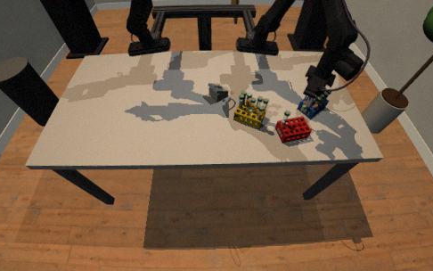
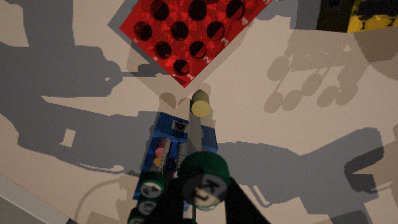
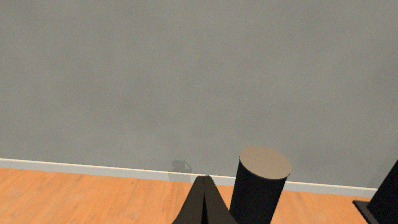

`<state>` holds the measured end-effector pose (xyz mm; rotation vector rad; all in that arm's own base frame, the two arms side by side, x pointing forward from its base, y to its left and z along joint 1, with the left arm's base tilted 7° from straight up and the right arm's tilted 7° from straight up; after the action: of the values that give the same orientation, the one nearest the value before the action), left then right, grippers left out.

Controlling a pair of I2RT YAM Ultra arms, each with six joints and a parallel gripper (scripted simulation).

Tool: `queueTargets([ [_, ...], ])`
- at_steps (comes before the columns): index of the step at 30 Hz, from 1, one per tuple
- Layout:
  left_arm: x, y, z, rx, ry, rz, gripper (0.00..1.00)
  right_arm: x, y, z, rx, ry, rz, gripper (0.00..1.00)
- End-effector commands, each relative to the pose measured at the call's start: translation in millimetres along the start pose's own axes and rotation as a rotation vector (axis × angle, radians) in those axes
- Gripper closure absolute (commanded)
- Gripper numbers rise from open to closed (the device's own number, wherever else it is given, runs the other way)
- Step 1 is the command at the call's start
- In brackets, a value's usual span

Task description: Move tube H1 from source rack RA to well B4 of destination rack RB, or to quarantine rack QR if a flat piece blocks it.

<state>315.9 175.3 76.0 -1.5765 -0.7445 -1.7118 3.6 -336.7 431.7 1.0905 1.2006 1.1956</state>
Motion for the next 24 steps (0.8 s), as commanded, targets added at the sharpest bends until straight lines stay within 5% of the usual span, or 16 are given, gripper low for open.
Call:
queueTargets([
  [1, 11.5, -0.7, 2.0, -0.003, 0.045, -0.046, 1.0, 11.2, 20.1, -4.8, -0.011, -0.02, -0.03, 1.0],
  [24, 5.6, 16.6, -51.7, -0.008, 0.046, -0.043, 1.0, 11.2, 20.1, -4.8, -0.011, -0.02, -0.03, 1.0],
])
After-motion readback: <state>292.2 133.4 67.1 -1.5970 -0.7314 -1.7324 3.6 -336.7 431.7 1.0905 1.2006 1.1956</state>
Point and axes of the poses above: on each arm, the point where the finger pads meet when closed, its own x axis back along the fingers, its own z axis across the jaws, y = z × x, the point moved 4 cm from there along x, back along the fingers, and after that the axes turned 5 degrees about -x, right-handed, at the moved point
